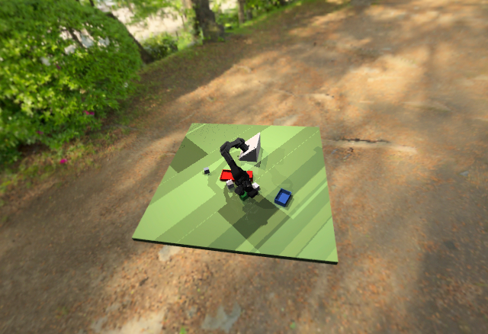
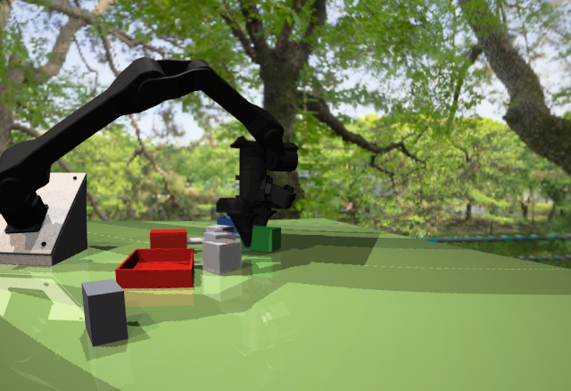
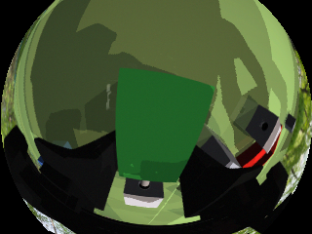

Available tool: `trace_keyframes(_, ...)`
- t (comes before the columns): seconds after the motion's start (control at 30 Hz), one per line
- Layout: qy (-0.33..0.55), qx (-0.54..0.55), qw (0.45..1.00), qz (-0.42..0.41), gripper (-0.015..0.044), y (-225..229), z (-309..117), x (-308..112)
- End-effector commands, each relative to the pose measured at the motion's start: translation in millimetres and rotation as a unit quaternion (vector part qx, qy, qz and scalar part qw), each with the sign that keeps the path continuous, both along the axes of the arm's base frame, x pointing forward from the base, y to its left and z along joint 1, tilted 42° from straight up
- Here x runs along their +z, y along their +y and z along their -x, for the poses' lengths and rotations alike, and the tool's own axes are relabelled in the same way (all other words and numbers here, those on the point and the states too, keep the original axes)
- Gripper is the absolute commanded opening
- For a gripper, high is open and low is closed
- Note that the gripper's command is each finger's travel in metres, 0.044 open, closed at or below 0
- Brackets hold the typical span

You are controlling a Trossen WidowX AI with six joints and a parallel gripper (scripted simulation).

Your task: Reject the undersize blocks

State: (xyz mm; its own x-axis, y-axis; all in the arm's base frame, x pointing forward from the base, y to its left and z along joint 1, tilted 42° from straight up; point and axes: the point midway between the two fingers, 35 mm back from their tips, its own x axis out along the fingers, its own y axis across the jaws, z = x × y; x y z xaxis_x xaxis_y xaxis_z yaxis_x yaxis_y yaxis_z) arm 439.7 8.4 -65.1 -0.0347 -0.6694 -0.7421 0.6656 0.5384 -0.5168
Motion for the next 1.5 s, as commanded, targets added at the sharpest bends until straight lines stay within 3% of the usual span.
trace_keyframes(0.0,-0.003,0.002,1.000,0.003,0.0000,1.9,-1.9,2.4)
trace_keyframes(1.47,-0.003,0.002,1.000,0.003,0.0000,2.7,-3.7,2.9)
